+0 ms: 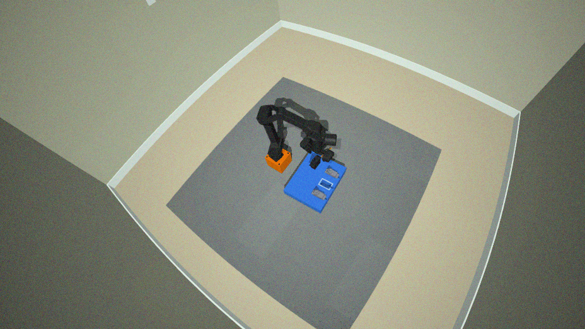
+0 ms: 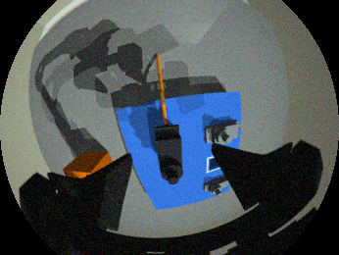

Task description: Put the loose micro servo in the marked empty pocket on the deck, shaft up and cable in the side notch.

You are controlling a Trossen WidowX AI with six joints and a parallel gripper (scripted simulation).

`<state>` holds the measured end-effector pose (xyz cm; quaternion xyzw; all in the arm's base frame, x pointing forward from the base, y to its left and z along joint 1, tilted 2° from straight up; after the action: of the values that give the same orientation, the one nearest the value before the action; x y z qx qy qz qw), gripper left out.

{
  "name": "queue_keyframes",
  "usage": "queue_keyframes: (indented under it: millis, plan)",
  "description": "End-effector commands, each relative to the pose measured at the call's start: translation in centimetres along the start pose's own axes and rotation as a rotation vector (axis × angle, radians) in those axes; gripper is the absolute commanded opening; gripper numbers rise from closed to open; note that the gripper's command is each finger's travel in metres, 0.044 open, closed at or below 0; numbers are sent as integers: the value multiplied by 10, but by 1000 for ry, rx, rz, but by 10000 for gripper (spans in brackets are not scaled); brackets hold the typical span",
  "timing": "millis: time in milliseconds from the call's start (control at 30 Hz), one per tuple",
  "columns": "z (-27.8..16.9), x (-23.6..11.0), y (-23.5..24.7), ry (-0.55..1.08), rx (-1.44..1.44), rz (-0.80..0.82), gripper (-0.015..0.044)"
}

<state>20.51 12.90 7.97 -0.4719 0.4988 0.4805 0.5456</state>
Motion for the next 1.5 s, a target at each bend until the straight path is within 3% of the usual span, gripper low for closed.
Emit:
queue_keyframes:
  millis: [0,333,733,900,1033,1200,1467]
  plan:
    - [-2,8,2,13,0,11,440]
    - [-2,22,2,13,0,11,440]
    - [-2,22,2,13,0,11,125]
    - [-2,22,2,13,0,11,92]
    - [-2,13,1,13,0,11,0]
    - [-6,-7,7,13,0,11,0]
    - [-10,-9,11,13,0,11,0]
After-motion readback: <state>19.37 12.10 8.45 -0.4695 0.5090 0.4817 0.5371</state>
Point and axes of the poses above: the point midway between the two fingers, 35 mm back from their tips, its own x axis out along the fingers, its own y axis across the jaws, z = x × y, the point moved 1 cm from there along -x, back along the fingers, and after that the axes turned 10 degrees about x, right-handed, at the moved point
